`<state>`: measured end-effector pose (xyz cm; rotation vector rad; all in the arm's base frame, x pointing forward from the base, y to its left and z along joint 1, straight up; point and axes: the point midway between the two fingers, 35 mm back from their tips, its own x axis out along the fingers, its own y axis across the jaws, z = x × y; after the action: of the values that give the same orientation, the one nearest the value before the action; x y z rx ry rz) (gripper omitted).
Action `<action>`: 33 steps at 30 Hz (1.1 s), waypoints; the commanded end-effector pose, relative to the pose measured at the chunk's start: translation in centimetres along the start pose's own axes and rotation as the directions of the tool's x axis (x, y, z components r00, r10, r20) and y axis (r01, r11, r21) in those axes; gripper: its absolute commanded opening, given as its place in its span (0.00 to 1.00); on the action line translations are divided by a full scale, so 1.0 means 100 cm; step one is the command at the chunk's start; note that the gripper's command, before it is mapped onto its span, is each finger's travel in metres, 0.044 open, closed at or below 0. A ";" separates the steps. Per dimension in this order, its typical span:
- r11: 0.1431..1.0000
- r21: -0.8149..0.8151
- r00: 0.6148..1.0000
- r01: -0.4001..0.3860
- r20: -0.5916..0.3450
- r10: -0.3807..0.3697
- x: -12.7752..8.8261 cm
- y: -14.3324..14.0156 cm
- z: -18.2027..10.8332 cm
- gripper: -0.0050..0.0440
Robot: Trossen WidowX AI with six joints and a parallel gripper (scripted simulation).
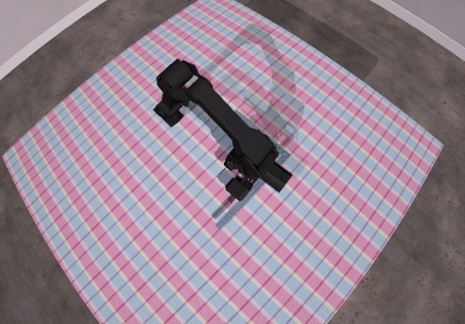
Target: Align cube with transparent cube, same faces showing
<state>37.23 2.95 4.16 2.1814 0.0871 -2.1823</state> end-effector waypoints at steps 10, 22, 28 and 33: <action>1.000 0.000 0.999 0.000 -0.033 0.000 -0.059 0.000 -0.007 0.67; 1.000 0.000 0.999 0.000 -0.039 0.000 -0.090 0.000 -0.004 0.67; 1.000 0.000 0.999 0.000 -0.040 0.000 -0.094 0.000 -0.004 0.77; 1.000 0.000 0.999 0.000 -0.041 0.000 -0.132 0.000 0.001 1.00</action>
<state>36.96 2.93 14.03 2.1670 0.0864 -2.1962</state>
